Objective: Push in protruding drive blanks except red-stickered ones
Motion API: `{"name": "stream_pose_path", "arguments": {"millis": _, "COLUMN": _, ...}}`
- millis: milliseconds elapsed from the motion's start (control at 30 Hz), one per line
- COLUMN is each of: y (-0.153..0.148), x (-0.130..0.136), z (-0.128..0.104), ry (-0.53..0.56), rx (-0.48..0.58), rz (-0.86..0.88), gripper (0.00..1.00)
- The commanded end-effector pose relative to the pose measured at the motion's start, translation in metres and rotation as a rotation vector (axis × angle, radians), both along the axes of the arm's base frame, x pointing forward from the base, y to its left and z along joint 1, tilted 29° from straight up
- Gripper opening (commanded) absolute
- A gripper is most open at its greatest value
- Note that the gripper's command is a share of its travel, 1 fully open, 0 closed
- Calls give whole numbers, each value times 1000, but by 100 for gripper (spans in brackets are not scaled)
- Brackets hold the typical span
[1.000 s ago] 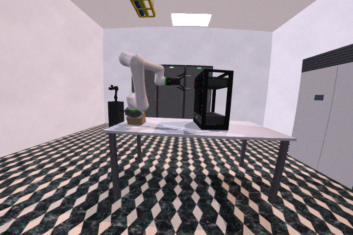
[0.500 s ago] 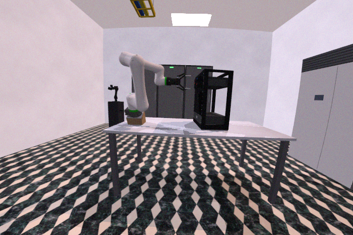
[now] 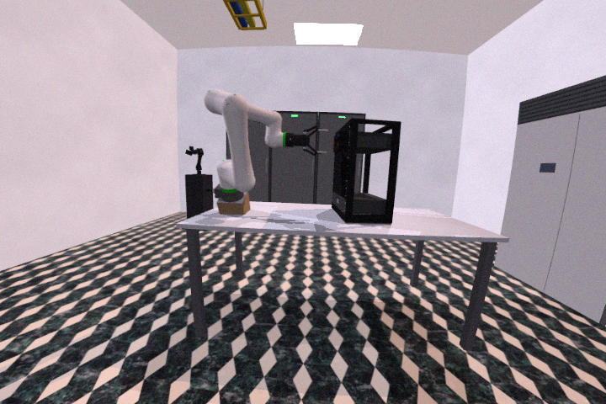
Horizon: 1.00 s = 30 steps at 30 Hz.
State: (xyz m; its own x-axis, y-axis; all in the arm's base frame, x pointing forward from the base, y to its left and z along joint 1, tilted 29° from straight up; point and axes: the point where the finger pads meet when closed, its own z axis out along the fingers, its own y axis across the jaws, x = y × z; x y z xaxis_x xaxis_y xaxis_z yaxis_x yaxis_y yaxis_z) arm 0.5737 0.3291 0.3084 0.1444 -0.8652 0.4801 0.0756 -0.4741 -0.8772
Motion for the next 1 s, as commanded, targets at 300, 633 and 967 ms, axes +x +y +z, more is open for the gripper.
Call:
{"name": "stream_pose_path", "arguments": {"millis": 300, "y": 0, "x": 0, "z": 0, "ry": 0, "rx": 0, "rz": 0, "gripper": 100}}
{"name": "stream_pose_path", "arguments": {"millis": 633, "y": 0, "x": 0, "z": 0, "ry": 0, "rx": 0, "rz": 0, "gripper": 100}}
{"name": "stream_pose_path", "arguments": {"millis": 967, "y": -26, "x": 5, "z": 11, "ry": 0, "rx": 0, "rz": 0, "gripper": 100}}
